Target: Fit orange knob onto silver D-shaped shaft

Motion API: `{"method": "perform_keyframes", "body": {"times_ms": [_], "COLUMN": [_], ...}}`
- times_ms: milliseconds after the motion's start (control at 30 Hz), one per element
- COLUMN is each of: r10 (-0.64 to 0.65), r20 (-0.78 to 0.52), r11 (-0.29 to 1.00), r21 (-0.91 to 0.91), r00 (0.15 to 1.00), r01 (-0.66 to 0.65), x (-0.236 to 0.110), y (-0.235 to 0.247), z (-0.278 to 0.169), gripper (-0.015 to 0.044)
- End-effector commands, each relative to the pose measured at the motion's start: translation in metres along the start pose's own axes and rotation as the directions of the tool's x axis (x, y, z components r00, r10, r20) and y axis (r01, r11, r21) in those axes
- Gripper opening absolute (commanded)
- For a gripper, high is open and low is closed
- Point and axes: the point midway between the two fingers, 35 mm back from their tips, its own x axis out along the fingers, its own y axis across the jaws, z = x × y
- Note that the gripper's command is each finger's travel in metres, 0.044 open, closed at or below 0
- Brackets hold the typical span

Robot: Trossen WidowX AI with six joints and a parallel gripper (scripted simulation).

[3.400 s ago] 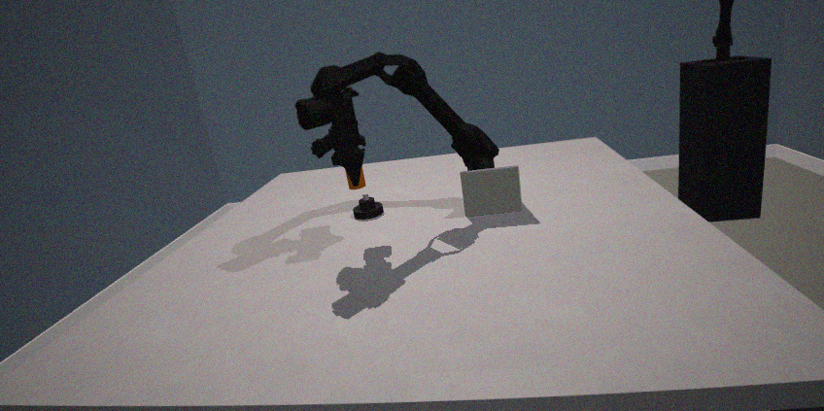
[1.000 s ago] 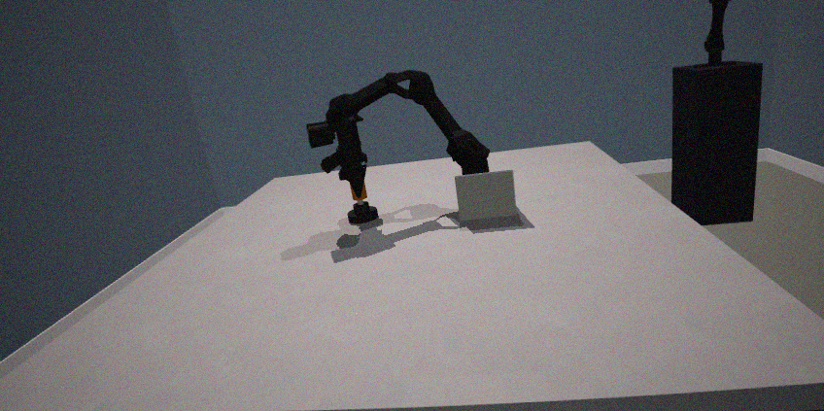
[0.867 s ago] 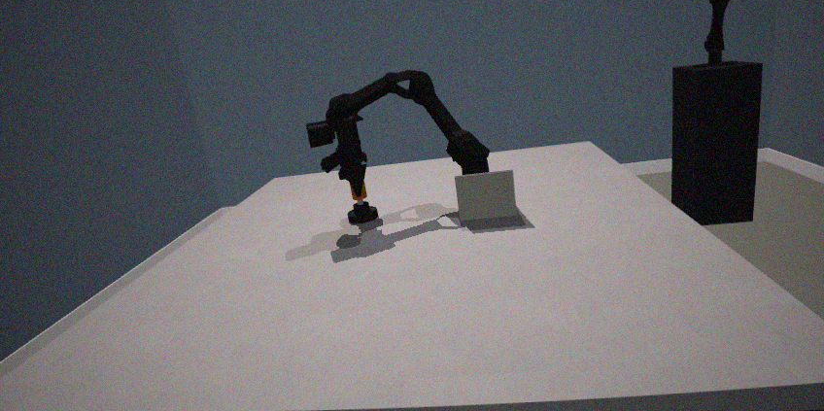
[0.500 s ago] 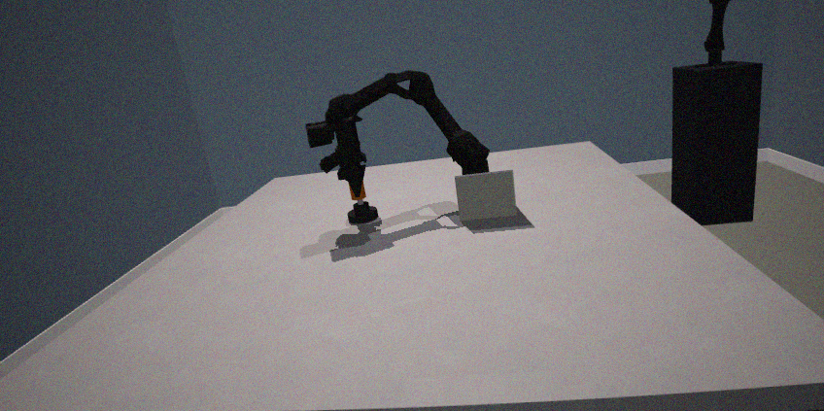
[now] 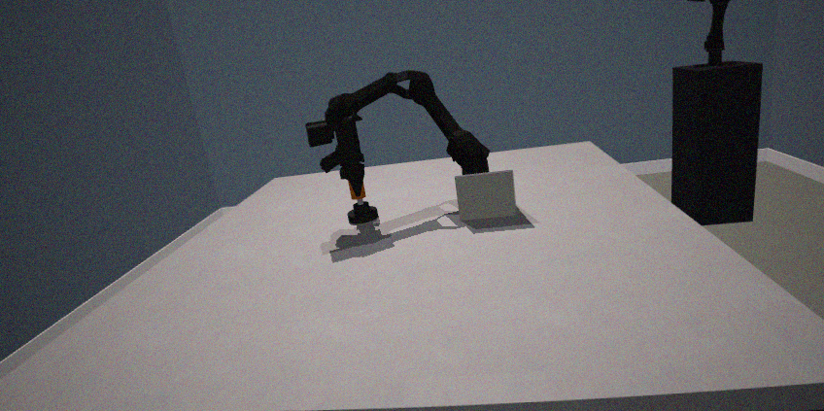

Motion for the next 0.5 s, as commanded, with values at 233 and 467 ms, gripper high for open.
{"method": "perform_keyframes", "body": {"times_ms": [233,467], "r10": [-0.001,-0.001], "r20": [0.005,0.005], "r11": [0.99,0.99], "r21": [-0.139,-0.139], "r00": [1.0,1.0], "r01": [0.001,0.002], "x": [-0.001,0.0025], "y": [0.0055,0.0059], "z": [-0.0034,-0.0036], "gripper": [0.0,0.0]}}
